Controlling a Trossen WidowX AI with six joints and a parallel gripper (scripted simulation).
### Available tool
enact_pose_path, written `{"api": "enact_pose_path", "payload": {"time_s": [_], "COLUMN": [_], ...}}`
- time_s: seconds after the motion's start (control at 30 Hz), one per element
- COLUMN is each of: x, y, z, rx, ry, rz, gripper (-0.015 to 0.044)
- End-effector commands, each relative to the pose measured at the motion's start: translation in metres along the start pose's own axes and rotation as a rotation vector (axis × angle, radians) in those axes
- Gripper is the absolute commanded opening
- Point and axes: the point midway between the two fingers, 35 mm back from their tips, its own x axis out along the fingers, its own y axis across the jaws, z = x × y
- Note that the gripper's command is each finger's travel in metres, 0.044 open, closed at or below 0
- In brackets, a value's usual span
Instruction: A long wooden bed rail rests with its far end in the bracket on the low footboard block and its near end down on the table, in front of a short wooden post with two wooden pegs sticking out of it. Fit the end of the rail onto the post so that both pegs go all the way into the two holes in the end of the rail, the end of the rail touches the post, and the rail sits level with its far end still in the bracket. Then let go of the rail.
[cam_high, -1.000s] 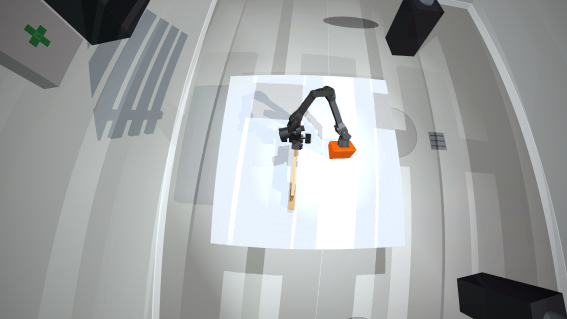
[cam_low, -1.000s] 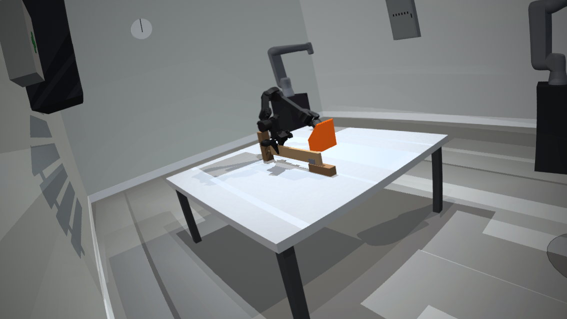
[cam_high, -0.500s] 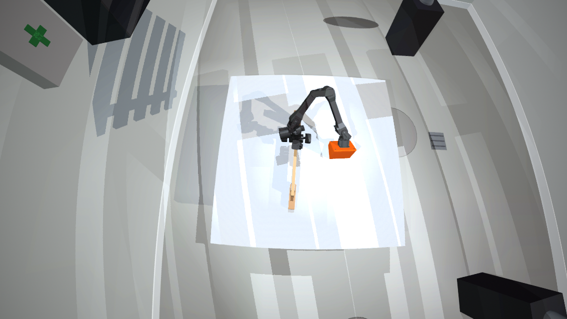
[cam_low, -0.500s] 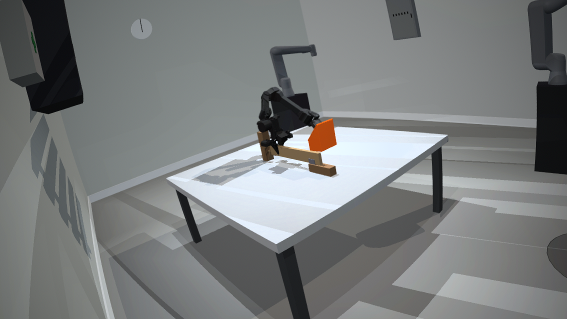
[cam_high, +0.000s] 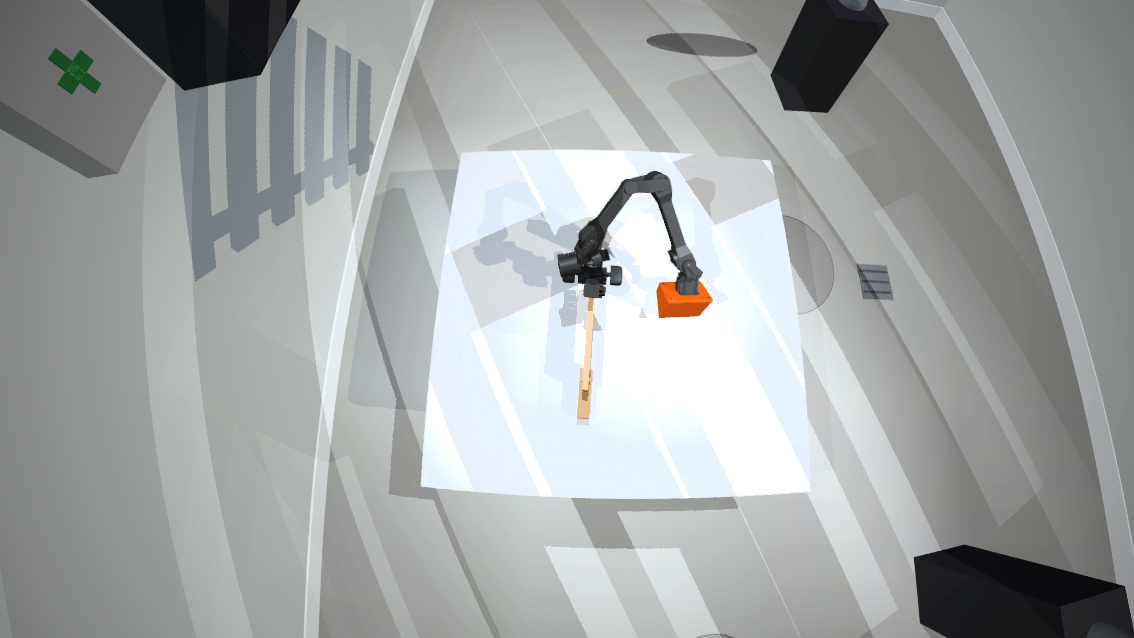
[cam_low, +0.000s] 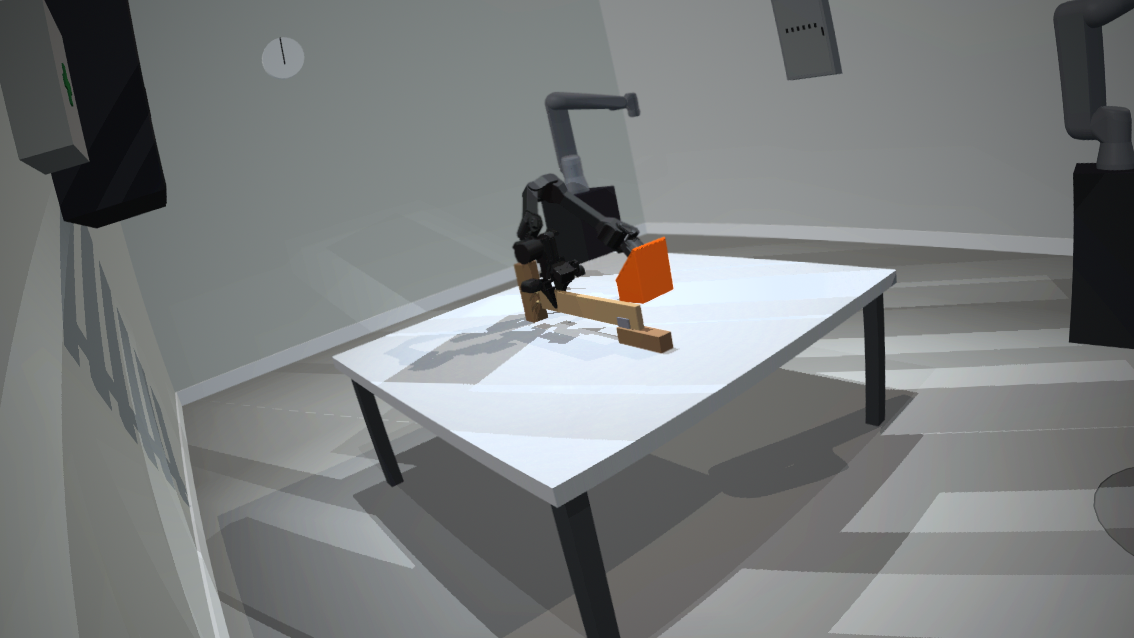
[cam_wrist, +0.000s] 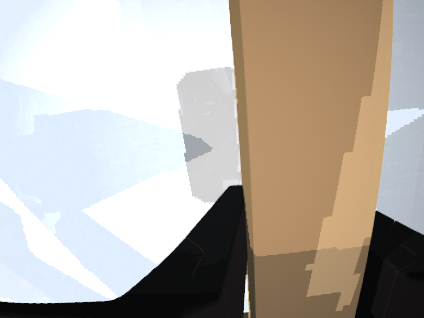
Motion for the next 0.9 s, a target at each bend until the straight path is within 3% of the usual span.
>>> {"api": "enact_pose_path", "payload": {"time_s": [0.0, 0.87], "x": [-0.0012, 0.0004], "y": [0.0001, 0.0001], "z": [-0.0017, -0.0098], "rx": [-0.002, -0.002], "ry": [-0.001, -0.001], "rz": [-0.001, -0.001], "gripper": [0.0000, 0.0000]}}
